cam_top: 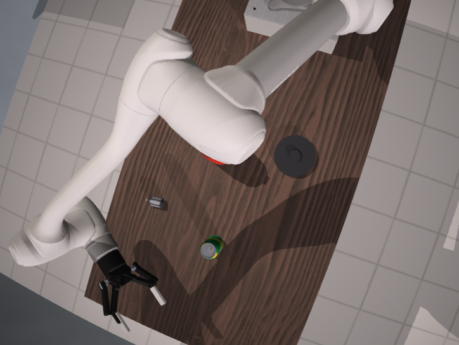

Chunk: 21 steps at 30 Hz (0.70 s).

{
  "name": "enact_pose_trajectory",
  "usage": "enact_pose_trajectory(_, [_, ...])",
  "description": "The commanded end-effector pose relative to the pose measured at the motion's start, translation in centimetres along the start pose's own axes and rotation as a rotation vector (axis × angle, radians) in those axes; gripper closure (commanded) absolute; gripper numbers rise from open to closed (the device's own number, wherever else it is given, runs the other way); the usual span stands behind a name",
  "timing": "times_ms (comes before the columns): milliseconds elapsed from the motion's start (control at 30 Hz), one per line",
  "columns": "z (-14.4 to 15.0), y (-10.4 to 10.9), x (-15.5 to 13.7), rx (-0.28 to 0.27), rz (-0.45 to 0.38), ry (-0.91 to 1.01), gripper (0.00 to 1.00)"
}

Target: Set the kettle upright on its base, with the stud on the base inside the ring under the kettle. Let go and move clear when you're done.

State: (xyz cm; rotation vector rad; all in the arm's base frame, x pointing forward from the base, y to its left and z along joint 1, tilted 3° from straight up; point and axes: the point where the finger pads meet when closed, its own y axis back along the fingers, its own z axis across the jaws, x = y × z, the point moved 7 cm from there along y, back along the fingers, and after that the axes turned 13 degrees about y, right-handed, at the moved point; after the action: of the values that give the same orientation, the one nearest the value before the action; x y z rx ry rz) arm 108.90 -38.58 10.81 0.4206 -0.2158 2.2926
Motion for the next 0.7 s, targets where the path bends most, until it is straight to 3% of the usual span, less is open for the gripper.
enact_pose_trajectory(0, [0.21, -0.01, 0.05, -0.001, 0.0, 0.002, 0.0])
enact_pose_trajectory(533, [0.21, -0.01, 0.05, -0.001, 0.0, 0.002, 0.0])
enact_pose_trajectory(567, [0.21, -0.01, 0.05, -0.001, 0.0, 0.002, 0.48])
enact_pose_trajectory(667, [0.21, -0.02, 0.07, 0.0, 0.0, 0.002, 0.48])
